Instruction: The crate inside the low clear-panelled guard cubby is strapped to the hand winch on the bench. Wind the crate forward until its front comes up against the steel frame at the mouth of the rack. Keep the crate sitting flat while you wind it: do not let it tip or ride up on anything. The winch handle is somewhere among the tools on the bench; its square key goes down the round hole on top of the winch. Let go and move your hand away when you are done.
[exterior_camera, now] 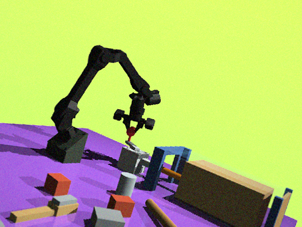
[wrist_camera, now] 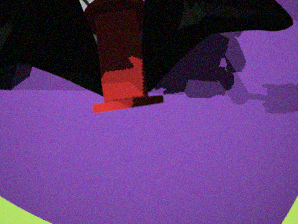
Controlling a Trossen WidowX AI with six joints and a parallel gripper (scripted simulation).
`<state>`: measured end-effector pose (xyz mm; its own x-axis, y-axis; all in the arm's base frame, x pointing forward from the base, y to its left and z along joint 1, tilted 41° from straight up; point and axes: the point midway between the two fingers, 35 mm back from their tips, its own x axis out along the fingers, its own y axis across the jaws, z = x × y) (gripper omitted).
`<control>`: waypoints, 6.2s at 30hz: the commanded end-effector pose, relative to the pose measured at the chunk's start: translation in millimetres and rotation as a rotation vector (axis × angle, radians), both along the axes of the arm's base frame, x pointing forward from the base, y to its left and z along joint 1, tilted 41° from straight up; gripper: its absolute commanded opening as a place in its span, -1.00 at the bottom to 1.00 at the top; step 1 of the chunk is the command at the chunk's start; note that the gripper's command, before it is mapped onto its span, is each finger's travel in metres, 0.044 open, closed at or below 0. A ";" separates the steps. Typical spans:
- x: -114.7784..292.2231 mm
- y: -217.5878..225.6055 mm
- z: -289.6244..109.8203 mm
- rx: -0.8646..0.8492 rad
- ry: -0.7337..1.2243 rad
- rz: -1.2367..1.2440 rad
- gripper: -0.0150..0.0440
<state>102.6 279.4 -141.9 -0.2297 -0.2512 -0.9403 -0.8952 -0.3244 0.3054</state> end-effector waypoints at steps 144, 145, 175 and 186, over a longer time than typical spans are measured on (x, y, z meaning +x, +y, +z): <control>85.2 -125.4 89.8 -0.042 0.006 -0.005 -0.49; 86.7 -125.4 89.8 -0.042 0.006 -0.005 -0.49; 123.9 -121.6 84.1 -0.042 0.003 -0.005 -0.49; 136.2 -117.6 80.0 -0.042 0.002 -0.005 -0.49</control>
<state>220.0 158.7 -54.9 -0.2714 -0.2957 -0.9159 -0.8832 -0.3017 0.3591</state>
